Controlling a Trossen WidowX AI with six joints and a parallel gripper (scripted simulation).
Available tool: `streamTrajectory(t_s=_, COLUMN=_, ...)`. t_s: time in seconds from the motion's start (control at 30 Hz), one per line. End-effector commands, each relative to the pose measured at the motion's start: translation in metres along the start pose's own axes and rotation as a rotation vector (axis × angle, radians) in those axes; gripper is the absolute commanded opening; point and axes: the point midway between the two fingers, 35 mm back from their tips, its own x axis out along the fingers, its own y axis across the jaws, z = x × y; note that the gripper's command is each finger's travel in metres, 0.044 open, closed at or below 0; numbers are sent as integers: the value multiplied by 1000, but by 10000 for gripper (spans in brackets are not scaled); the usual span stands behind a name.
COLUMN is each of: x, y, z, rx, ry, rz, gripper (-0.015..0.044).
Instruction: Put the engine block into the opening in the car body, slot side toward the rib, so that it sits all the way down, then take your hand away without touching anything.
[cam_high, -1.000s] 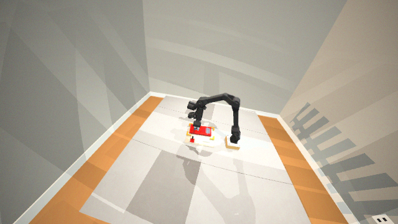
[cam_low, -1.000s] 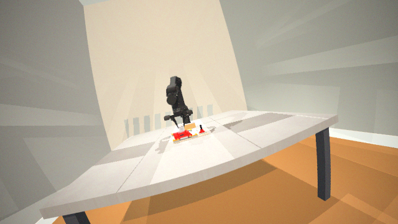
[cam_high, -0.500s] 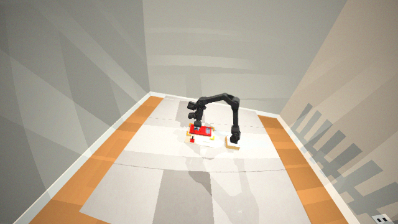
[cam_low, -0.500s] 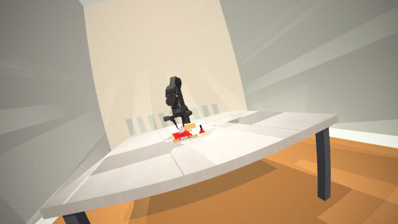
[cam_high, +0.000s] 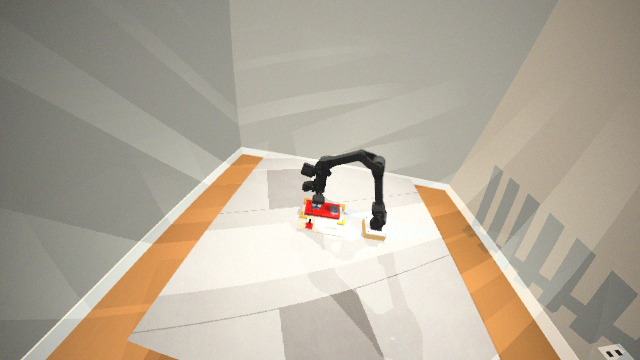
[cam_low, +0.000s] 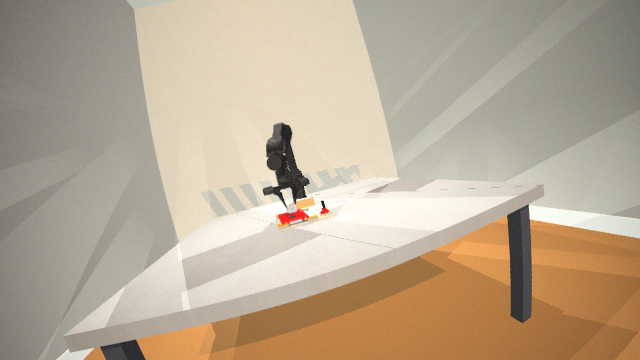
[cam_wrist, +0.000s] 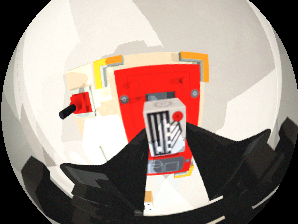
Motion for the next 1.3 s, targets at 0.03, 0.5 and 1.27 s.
streamTrajectory(t_s=0.03, x=1, y=0, z=1, rx=0, ry=0, rz=-3, gripper=159)
streamTrajectory(t_s=0.5, x=1, y=-1, z=1, rx=178, ry=-1, rz=-3, gripper=159)
streamTrajectory(t_s=1.27, x=4, y=-1, z=1, rx=114, ry=-1, rz=-3, gripper=159)
